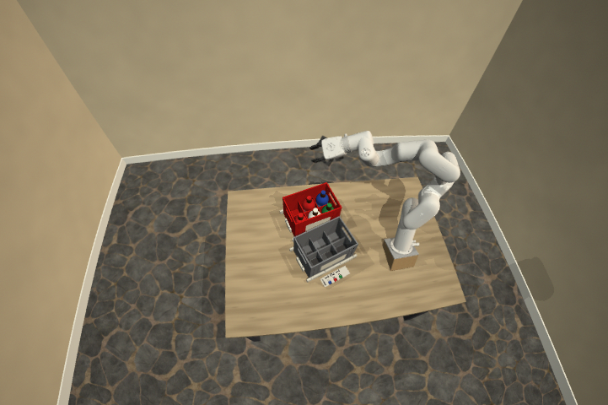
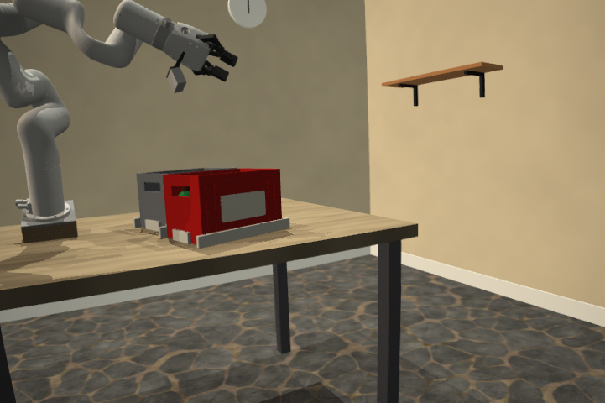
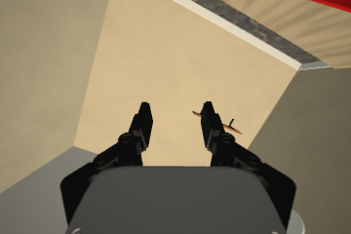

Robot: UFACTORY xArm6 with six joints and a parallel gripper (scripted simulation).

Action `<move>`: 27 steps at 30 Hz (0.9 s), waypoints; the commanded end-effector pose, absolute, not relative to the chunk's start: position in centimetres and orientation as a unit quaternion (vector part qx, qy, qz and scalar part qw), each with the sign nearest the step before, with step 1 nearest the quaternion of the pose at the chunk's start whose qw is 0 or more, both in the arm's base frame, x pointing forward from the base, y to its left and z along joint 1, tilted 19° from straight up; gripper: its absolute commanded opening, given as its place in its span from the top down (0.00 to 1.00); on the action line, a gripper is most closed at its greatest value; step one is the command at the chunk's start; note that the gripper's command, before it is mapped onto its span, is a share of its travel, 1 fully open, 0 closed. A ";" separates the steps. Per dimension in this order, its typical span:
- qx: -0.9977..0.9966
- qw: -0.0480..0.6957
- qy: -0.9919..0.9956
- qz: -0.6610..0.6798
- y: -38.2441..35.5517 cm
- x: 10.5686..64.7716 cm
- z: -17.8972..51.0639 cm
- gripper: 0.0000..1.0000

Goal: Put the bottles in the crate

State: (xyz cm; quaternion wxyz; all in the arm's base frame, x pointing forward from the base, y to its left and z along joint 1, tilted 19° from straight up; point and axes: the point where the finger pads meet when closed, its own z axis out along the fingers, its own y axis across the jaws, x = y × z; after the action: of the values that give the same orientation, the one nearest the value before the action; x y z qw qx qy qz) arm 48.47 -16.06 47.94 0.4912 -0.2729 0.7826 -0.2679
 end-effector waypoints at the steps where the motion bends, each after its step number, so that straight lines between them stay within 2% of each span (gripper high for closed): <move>1: -0.302 0.486 0.780 -0.254 -14.4 49.5 47.7 0.35; 27: -0.412 0.457 0.764 -0.194 -4.5 53.5 44.8 0.35</move>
State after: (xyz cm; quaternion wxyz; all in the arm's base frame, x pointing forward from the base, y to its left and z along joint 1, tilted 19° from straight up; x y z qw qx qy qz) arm 53.01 -5.60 44.88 0.4569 -0.4113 0.7646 -0.1937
